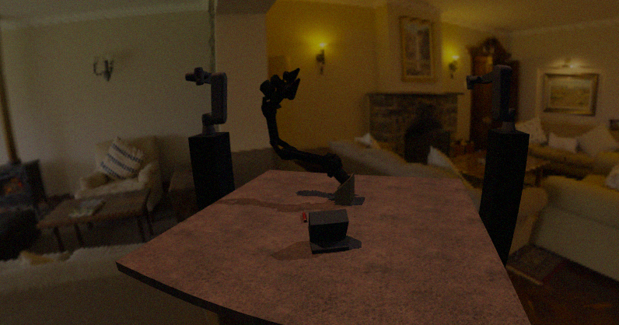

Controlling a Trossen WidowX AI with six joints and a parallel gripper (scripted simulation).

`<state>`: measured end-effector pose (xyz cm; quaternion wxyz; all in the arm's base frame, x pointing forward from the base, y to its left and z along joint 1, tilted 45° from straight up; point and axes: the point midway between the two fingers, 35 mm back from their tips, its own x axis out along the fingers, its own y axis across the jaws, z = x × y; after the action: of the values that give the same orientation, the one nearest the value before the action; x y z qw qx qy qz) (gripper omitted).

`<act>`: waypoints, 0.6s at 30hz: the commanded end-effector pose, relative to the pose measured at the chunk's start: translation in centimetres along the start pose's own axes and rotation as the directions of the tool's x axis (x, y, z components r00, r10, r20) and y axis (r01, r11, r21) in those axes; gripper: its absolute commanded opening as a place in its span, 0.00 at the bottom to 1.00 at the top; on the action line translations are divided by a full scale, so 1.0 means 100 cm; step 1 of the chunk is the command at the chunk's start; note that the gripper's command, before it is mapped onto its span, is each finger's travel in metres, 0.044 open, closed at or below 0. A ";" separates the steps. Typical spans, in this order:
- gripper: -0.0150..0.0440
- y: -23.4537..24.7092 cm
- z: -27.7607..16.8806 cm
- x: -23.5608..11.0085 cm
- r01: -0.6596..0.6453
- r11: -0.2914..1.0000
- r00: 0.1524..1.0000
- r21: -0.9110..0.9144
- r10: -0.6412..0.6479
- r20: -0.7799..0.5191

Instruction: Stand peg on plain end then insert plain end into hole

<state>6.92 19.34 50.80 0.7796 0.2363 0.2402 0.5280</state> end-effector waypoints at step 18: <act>1.00 -0.164 -0.004 0.066 0.599 0.782 0.794 -0.176 -0.608 0.002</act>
<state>18.88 20.85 40.99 0.9059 0.0963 0.2744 0.3077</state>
